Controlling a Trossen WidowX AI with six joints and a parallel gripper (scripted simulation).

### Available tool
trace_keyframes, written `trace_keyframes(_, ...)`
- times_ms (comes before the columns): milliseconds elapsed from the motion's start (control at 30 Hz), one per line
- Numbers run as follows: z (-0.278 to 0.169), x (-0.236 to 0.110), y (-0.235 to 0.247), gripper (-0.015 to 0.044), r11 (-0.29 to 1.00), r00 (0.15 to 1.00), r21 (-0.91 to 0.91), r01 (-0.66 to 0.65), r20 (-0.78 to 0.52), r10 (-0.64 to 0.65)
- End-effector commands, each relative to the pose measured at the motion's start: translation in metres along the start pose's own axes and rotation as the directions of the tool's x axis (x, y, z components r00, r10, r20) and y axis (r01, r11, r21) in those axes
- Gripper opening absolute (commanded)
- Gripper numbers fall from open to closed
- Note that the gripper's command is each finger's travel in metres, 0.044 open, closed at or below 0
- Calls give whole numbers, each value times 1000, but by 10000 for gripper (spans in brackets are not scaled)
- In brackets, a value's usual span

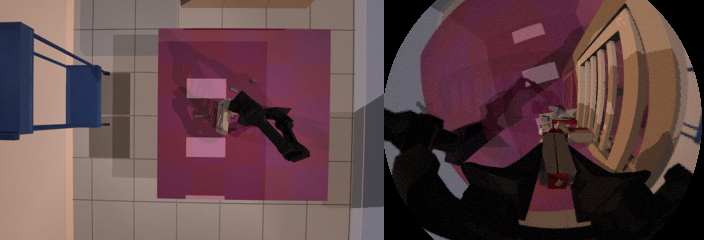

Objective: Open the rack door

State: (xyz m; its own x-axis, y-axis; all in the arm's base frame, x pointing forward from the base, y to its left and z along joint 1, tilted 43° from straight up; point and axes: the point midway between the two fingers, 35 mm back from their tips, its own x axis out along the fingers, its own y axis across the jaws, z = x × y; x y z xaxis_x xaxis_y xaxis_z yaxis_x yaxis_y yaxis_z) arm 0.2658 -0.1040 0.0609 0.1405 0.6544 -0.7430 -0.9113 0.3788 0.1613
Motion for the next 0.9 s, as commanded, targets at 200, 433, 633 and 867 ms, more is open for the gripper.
trace_keyframes(200,8,0,21,26,976,1000,219,1,6,-3)
trace_keyframes(433,15,0,37,26,940,1000,342,0,6,-2)
trace_keyframes(633,23,0,49,26,901,1000,435,-2,6,-1)
trace_keyframes(867,35,0,62,26,844,1000,537,-3,7,-1)
